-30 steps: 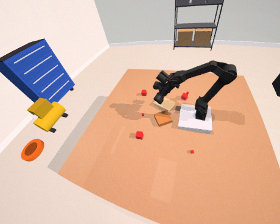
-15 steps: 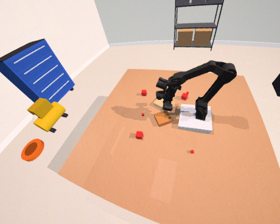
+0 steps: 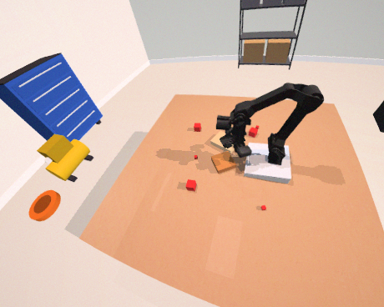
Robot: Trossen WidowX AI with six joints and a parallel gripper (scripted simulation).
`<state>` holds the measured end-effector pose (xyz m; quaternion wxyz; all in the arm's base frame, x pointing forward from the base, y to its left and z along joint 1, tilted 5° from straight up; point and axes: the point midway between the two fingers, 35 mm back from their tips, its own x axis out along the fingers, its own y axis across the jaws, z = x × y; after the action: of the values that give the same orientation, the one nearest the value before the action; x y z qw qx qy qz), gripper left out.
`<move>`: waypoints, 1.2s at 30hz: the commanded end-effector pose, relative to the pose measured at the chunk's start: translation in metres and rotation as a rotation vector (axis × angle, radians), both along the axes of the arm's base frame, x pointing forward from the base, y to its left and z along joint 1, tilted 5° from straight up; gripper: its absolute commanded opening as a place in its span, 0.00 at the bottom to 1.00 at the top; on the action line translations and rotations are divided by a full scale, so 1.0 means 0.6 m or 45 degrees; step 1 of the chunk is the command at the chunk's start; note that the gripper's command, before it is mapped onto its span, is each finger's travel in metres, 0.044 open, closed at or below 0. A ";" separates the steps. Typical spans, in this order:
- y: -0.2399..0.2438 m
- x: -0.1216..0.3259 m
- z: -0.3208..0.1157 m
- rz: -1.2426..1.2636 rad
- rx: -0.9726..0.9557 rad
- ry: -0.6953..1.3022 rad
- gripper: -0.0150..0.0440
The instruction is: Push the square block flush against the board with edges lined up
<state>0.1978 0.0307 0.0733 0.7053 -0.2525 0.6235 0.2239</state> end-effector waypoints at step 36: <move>0.030 0.039 -0.087 0.049 -0.017 0.028 0.25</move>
<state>0.2159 0.0452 0.0199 0.6892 -0.2679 0.6298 0.2378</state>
